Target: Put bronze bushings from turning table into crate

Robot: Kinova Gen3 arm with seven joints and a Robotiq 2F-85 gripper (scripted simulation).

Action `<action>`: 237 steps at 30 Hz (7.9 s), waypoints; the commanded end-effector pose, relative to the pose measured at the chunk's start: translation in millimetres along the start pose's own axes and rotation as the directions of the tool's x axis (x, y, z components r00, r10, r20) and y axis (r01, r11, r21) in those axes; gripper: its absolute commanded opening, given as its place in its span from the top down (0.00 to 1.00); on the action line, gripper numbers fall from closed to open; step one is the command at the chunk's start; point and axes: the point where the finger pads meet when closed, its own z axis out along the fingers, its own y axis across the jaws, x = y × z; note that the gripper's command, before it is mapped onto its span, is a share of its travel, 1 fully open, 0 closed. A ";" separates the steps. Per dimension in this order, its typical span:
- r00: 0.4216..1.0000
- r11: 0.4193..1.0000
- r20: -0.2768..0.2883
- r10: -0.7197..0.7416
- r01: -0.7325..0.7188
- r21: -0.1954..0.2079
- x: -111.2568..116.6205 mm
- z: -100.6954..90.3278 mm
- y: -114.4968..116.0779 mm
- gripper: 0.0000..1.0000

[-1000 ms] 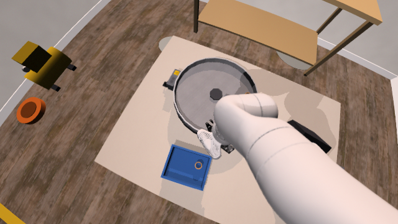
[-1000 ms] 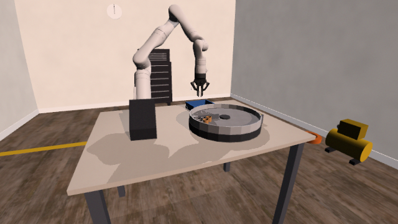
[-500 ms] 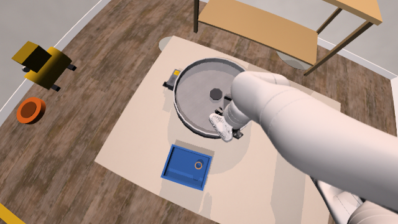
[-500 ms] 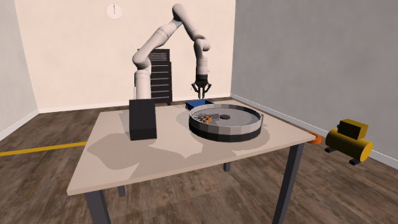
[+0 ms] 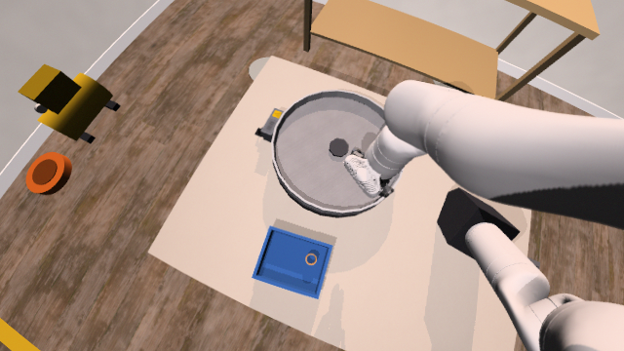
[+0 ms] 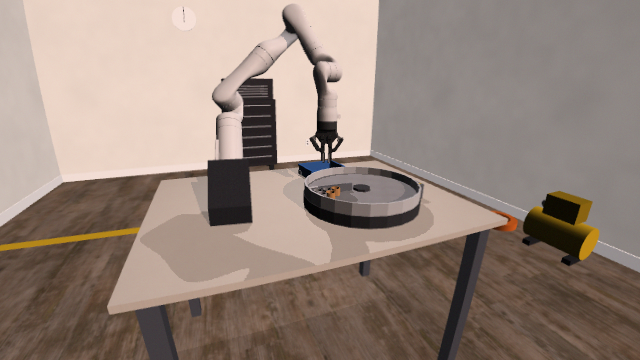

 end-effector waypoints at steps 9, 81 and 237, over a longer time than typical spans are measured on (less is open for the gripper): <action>1.000 1.000 -0.001 0.003 -0.003 0.000 -56.9 1.5 16.5 0.86; 1.000 1.000 0.000 0.006 -0.006 0.002 -170.4 20.1 48.1 0.86; 1.000 1.000 0.000 0.006 -0.006 0.000 -170.4 67.0 48.9 1.00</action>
